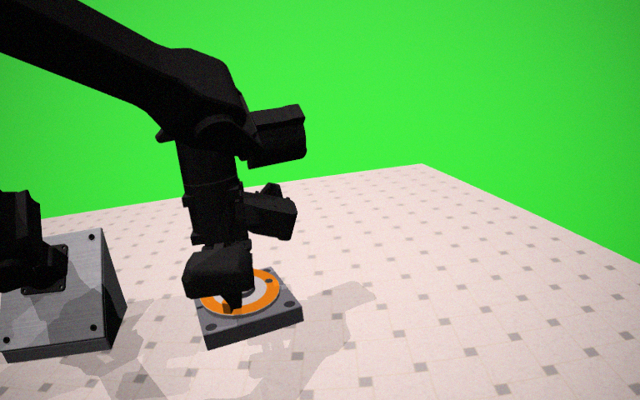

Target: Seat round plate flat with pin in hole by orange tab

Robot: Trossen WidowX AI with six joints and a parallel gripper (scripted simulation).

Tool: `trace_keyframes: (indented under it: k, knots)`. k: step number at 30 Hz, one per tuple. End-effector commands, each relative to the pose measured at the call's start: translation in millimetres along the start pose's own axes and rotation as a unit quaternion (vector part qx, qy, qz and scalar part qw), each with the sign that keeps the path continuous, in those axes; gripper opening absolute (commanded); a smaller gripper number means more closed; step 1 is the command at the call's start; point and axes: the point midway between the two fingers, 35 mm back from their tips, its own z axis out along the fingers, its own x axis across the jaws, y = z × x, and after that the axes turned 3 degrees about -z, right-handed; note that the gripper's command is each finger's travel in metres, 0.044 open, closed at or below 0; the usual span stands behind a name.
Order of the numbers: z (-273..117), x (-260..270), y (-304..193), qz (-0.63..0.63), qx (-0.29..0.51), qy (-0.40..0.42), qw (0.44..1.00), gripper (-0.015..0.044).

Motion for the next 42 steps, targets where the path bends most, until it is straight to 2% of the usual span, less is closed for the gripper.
trace_keyframes:
  k: [1, 42]
  knots:
    - [1, 3, -7, -0.002, 0.005, 0.003, 1.000, 0.0000]
    - [-3, 28, -41, -0.003, 0.005, 0.003, 1.000, 0.0000]
